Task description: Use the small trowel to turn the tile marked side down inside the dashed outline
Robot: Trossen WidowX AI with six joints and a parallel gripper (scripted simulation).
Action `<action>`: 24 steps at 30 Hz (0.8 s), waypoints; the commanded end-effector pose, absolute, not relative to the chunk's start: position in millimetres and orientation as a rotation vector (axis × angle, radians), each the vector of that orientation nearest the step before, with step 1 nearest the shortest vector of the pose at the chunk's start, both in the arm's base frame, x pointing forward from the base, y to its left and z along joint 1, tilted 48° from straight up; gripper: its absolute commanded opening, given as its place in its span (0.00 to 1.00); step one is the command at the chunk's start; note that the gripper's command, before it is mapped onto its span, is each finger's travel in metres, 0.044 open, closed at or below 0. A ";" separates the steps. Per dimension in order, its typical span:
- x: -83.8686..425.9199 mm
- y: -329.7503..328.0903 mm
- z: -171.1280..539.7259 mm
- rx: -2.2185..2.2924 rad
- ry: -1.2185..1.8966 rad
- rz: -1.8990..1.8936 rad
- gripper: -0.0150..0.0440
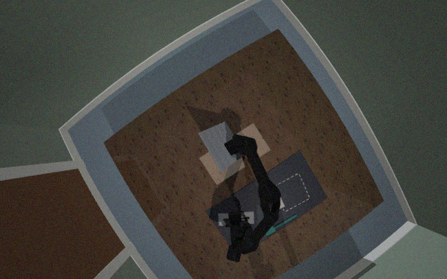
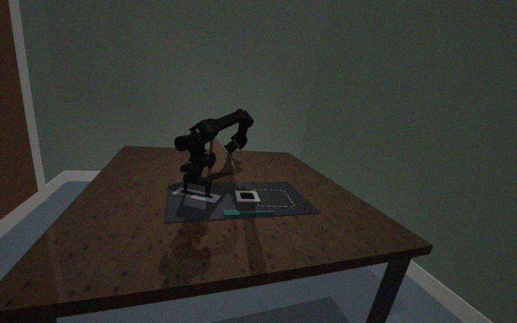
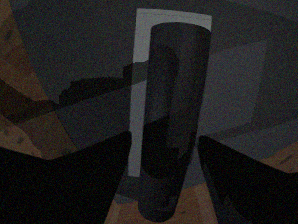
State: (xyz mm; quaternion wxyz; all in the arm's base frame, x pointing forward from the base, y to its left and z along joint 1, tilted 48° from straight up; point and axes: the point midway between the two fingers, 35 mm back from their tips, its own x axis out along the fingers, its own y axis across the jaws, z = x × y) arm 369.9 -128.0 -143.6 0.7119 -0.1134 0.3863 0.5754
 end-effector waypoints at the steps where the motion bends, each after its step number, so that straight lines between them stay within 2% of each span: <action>1: 370.3 -128.4 -143.5 -0.258 0.850 1.277 0.71; 17: 370.3 -128.4 -143.5 -0.258 0.850 1.277 0.71; 24: 365.3 -160.8 -111.5 -0.274 0.837 1.287 0.71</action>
